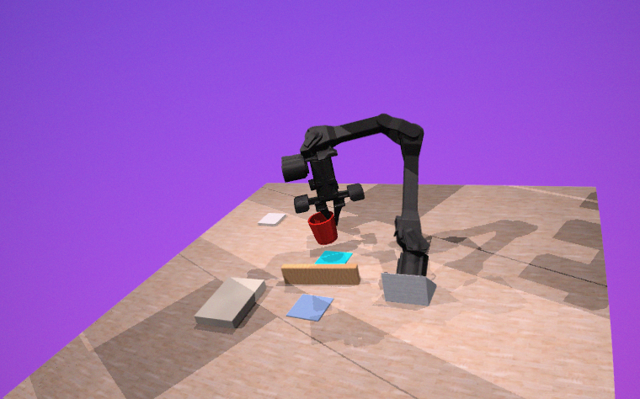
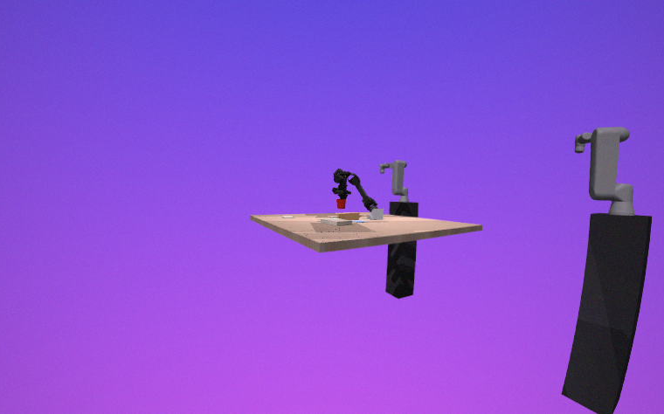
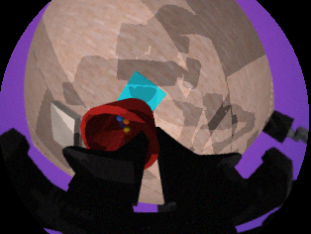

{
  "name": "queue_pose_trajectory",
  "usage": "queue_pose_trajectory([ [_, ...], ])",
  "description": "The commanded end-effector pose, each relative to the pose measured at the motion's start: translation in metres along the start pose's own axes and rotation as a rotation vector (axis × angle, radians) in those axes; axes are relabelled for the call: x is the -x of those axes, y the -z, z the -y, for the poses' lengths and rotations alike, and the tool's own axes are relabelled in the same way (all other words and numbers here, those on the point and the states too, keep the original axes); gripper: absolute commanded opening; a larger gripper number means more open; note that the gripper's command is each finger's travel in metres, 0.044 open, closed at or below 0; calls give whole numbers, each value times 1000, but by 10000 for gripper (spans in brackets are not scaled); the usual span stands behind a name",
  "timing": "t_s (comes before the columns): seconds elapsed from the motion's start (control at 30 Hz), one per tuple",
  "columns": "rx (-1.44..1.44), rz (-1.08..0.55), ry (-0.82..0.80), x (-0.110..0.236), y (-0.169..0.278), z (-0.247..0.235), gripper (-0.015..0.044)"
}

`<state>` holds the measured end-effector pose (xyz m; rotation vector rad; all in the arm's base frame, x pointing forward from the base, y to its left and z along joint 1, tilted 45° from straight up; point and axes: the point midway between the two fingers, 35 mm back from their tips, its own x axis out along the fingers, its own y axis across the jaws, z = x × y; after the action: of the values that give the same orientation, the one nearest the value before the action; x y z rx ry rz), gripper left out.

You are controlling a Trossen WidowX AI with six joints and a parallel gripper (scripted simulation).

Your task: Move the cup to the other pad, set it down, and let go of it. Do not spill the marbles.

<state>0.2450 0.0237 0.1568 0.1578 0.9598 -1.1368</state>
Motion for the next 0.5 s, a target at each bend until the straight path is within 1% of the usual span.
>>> queue_pose_trajectory([
  [0.0,-6,4,-10,3,-13,4,0],
  [0.47,-6,4,-10,-6,-16,5,0],
])
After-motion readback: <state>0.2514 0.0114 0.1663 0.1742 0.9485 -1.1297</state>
